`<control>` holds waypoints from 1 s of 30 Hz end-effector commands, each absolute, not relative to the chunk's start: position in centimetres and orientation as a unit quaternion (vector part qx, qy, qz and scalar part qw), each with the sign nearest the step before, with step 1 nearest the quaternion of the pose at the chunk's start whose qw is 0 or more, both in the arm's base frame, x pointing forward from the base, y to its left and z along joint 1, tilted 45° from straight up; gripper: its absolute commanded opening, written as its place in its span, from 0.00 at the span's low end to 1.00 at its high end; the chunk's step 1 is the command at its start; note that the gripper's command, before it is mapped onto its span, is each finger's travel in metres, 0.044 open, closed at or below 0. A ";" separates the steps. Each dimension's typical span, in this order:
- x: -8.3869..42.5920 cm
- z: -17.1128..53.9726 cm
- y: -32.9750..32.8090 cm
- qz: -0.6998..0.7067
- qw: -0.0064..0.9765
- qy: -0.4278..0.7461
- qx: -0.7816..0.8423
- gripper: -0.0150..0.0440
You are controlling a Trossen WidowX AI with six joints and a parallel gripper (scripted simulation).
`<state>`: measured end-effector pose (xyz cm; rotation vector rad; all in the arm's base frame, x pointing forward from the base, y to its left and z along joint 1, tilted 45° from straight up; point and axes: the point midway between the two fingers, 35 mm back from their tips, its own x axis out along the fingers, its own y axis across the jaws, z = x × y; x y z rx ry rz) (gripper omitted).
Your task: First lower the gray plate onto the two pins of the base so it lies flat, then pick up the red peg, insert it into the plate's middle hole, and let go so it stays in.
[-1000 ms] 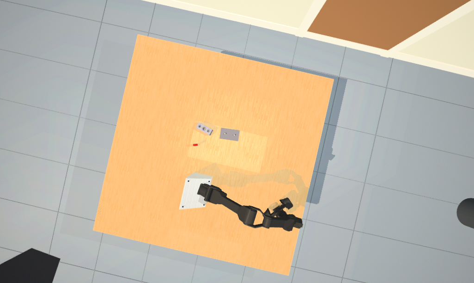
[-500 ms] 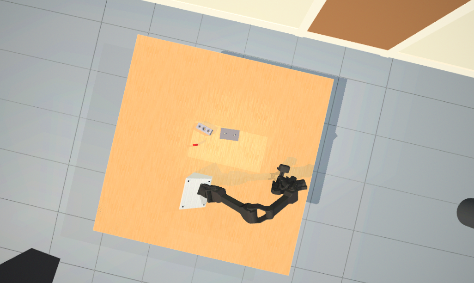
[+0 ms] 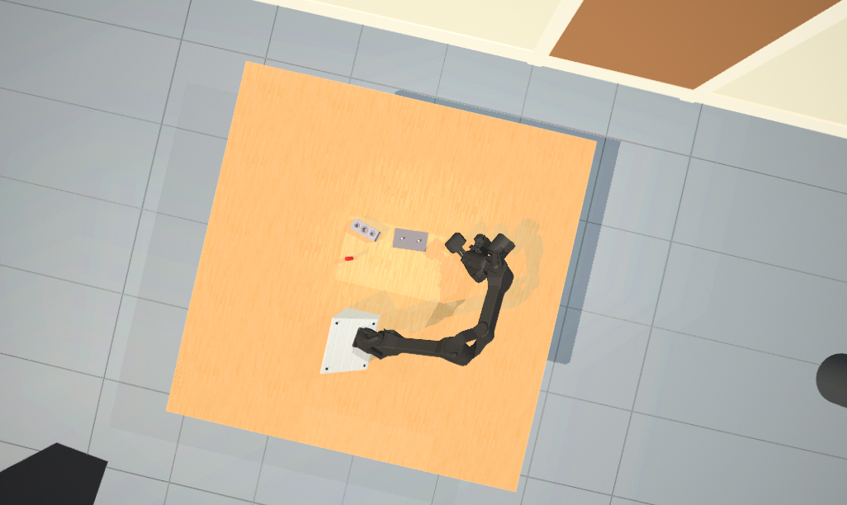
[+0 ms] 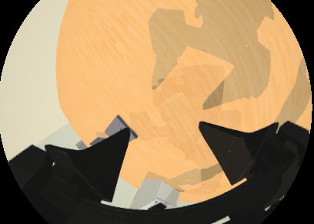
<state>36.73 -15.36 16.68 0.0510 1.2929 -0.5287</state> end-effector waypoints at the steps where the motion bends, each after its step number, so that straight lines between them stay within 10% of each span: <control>1: 38.6 13.2 -9.7 -0.156 0.737 0.652 -0.093 1.00; 21: 33.5 0.0 16.1 0.194 0.383 0.635 -0.642 1.00; 30: 33.3 -0.3 16.9 0.204 0.359 0.625 -0.663 1.00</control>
